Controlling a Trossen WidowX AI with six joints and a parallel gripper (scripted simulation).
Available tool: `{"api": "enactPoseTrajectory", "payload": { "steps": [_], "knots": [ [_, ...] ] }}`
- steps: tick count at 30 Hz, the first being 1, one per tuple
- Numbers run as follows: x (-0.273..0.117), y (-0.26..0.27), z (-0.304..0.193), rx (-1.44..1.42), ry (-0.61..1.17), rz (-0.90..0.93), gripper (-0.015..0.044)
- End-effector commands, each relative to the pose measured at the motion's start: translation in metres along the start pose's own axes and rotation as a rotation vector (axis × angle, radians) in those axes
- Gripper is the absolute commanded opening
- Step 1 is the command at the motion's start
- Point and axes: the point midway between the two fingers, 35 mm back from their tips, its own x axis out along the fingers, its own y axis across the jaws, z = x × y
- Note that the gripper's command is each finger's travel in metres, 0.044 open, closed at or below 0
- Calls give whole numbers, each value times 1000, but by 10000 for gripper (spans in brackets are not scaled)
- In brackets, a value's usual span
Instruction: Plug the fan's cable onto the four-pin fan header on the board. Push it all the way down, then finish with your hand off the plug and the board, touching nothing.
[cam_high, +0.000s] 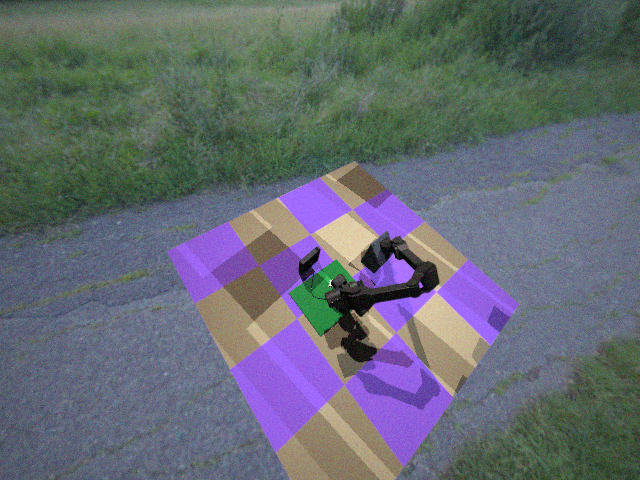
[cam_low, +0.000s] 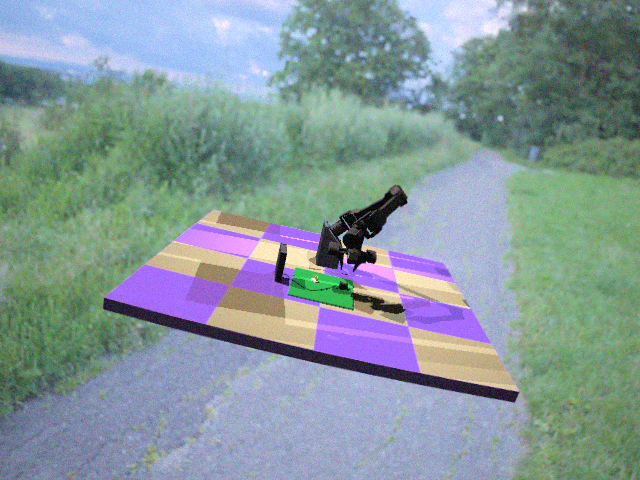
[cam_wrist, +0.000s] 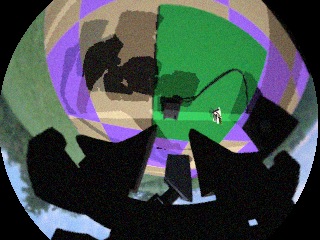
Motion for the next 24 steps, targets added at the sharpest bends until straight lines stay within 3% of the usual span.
{"api": "enactPoseTrajectory", "payload": {
  "steps": [1, 8, 24],
  "knots": [
    [-2, 0, 1, 7, 3, -3, 210],
    [29, 0, 8, 6, 3, -2, 210],
    [49, 0, 14, 6, 3, -2, 210]
  ]
}}
